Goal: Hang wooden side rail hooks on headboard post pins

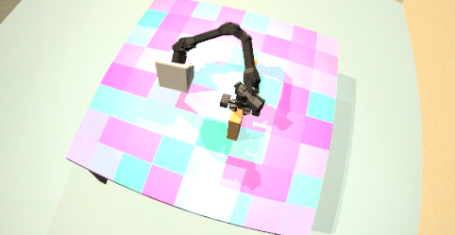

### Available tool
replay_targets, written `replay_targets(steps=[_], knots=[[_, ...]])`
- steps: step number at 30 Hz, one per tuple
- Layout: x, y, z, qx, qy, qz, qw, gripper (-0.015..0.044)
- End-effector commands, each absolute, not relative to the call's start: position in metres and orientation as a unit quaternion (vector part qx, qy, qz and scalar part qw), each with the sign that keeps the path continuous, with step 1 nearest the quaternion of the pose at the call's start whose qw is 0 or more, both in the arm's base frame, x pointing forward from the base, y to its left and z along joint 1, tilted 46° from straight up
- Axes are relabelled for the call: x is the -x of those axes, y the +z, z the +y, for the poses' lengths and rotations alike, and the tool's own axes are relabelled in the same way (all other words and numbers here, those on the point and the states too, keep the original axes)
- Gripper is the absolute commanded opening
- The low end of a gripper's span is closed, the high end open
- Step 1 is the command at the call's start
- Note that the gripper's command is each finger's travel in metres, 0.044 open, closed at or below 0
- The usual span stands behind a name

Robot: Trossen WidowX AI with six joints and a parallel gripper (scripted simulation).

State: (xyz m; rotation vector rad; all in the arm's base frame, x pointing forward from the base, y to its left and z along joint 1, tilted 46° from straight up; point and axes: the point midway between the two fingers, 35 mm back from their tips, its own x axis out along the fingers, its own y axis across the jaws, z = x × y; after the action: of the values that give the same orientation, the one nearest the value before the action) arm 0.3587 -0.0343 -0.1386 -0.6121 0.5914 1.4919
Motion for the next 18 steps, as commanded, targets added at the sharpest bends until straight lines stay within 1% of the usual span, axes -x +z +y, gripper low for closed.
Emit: replay_targets(steps=[1,6,10,13,18], knots=[[-0.359,-0.139,-0.034,0.27,0.658,0.261,0.653,0.021],[-0.359,-0.137,-0.035,0.27,0.657,0.261,0.653,0.0341],[-0.359,-0.123,-0.051,0.27,0.656,0.262,0.654,0.044],[-0.359,-0.111,-0.063,0.27,0.655,0.263,0.654,0.044],[-0.359,-0.111,-0.063,0.27,0.655,0.263,0.654,0.044]])
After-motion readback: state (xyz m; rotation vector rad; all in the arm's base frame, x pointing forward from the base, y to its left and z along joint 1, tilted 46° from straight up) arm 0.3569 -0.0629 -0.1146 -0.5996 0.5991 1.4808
